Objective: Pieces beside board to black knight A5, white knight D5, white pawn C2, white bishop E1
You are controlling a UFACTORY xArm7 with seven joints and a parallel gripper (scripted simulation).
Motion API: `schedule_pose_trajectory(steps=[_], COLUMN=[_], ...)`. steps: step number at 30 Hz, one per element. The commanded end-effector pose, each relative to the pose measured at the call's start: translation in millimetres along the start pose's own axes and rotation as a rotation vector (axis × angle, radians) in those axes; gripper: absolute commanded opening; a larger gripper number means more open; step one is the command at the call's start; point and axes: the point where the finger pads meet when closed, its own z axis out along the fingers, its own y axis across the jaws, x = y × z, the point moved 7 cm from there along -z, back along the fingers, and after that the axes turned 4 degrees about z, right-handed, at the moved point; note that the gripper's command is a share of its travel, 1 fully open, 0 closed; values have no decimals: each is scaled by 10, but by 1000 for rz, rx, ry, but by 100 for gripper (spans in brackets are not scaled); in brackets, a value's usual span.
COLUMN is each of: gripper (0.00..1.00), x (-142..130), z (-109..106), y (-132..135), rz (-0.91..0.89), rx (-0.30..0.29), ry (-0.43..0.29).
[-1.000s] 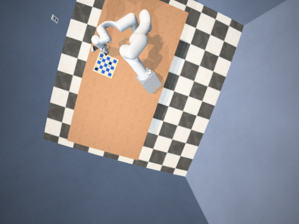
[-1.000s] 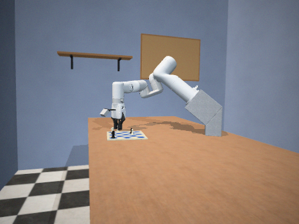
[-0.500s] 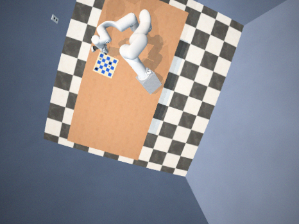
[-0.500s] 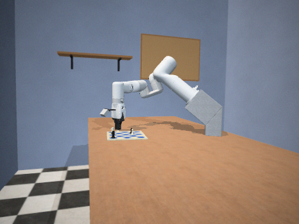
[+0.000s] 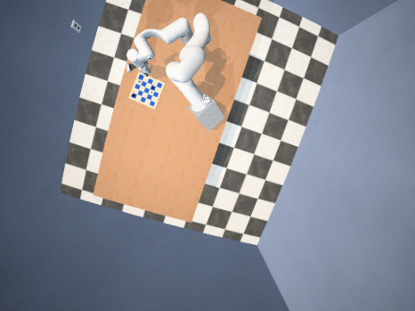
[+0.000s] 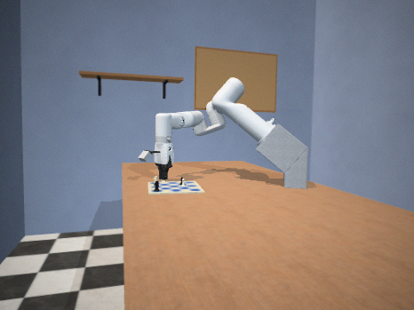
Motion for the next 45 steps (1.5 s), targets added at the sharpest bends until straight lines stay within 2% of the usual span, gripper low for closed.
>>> schedule_pose_trajectory(steps=[1,8,16,21,29,36,45], gripper=[0,0,0,0,0,0,0], x=[4,4,4,4,3,2,-2], z=[-8,-20,-140,-372,-890,-1005,-1012], y=[1,1,1,1,0,0,-17], rz=[-1,-1,-1,-1,-1,-1,-3], rx=[-1,-2,-2,-2,-2,-1,-1], ry=[2,2,2,2,2,2,2])
